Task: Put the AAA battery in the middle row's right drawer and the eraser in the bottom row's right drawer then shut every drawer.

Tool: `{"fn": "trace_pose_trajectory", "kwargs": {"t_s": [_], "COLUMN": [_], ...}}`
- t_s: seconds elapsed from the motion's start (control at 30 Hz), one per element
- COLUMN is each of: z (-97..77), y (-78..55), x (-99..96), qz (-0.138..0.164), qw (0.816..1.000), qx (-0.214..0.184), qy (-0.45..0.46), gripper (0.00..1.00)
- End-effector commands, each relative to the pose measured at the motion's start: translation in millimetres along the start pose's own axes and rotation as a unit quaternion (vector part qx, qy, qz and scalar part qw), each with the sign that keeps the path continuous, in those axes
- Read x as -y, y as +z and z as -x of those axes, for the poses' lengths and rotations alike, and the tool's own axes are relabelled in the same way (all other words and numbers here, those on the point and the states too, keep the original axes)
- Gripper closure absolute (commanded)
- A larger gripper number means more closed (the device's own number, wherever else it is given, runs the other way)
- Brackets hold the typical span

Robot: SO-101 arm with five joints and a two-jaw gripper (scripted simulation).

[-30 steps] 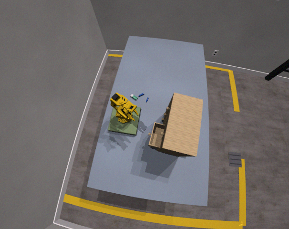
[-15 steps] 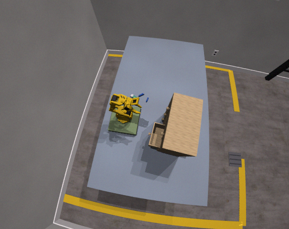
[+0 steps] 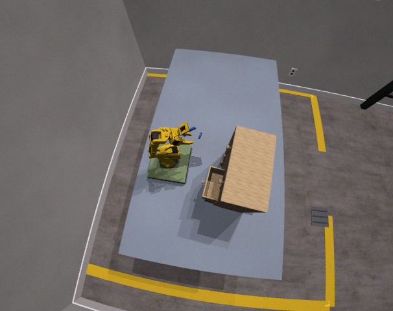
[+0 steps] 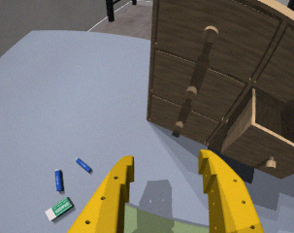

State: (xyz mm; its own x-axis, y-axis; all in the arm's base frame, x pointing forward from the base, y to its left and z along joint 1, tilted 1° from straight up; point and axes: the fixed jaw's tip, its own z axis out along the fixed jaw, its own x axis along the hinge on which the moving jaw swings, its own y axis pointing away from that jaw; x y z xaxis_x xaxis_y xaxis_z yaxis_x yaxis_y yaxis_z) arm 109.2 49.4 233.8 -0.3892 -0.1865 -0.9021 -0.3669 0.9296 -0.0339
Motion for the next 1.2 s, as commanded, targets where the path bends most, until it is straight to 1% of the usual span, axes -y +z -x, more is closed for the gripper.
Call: {"fn": "trace_pose_trajectory", "kwargs": {"t_s": [0.0, 0.13, 0.27, 0.33, 0.53, 1.17], "z": [-0.1, -1.4, -3.4, -3.4, -8.1, -8.3], "y": [-1.6, -5.4, -10.9, -10.9, -22.3, -22.7], "x": [-16.5, -31.7, -46.3, -46.3, -66.4, -66.9], "qz": [0.063, 0.121, 0.180, 0.180, 0.265, 0.268], "qw": [0.998, 0.991, 0.980, 0.980, 0.956, 0.955], "qx": [-0.001, 0.001, 0.003, 0.003, 0.006, 0.006], "qy": [-0.026, -0.054, -0.082, -0.082, -0.123, -0.124], "gripper": [0.81, 0.81, 0.81, 0.81, 0.81, 0.81]}}
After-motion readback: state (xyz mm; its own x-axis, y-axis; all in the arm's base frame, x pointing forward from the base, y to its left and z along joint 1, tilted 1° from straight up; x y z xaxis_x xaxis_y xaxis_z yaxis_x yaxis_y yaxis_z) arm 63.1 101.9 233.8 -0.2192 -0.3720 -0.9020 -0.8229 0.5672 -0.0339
